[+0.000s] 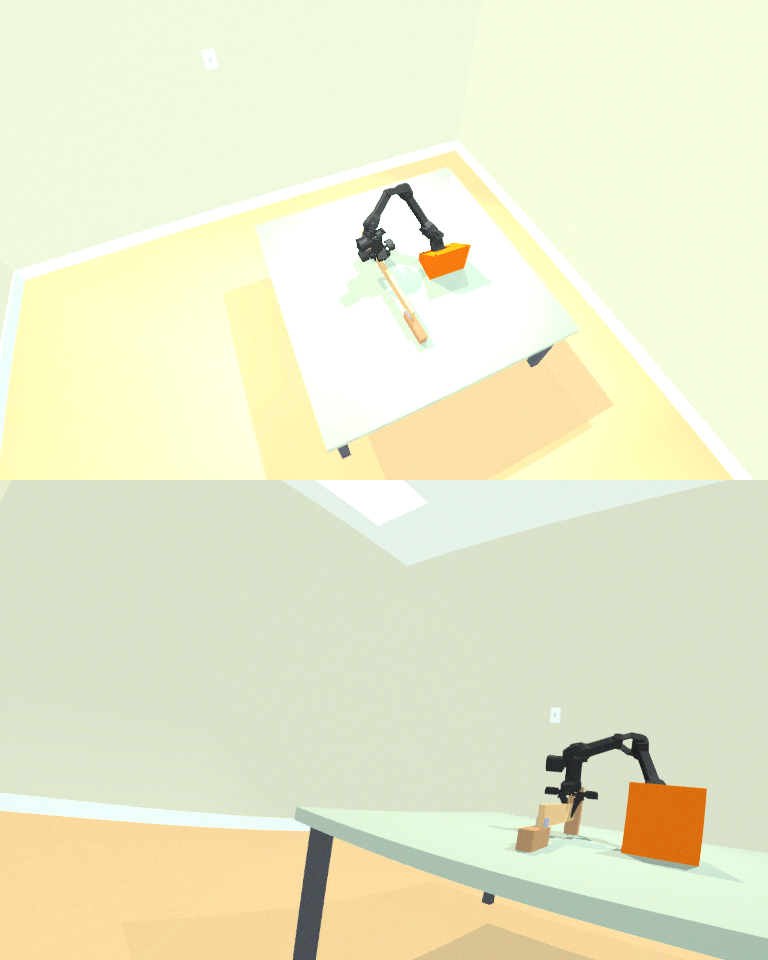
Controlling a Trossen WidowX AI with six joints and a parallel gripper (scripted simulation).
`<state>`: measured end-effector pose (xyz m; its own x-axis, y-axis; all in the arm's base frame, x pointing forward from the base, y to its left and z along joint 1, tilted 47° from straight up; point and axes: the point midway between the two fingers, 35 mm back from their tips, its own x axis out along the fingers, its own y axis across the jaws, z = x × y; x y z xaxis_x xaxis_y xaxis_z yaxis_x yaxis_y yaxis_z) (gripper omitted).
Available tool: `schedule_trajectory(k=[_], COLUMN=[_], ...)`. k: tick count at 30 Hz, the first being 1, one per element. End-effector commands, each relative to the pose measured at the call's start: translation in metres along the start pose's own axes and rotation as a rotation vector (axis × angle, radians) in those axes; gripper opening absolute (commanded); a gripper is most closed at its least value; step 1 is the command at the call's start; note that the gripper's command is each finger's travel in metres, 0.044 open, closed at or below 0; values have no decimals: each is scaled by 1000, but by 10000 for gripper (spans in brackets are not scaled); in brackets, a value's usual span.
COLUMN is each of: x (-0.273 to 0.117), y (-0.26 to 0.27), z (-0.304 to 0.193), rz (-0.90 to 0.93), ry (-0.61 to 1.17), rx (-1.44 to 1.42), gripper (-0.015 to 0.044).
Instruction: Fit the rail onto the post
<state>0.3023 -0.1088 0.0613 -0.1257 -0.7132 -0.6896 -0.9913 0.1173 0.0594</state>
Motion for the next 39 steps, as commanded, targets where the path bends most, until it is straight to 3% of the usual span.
schedule_trajectory(k=[1, 32, 39], x=[-2, -2, 0], y=[-1, -1, 0], z=[-3, -13, -10], rz=[-6, -6, 0], ry=[0, 1, 0], rx=[-1, -1, 0], gripper=[0, 0, 184])
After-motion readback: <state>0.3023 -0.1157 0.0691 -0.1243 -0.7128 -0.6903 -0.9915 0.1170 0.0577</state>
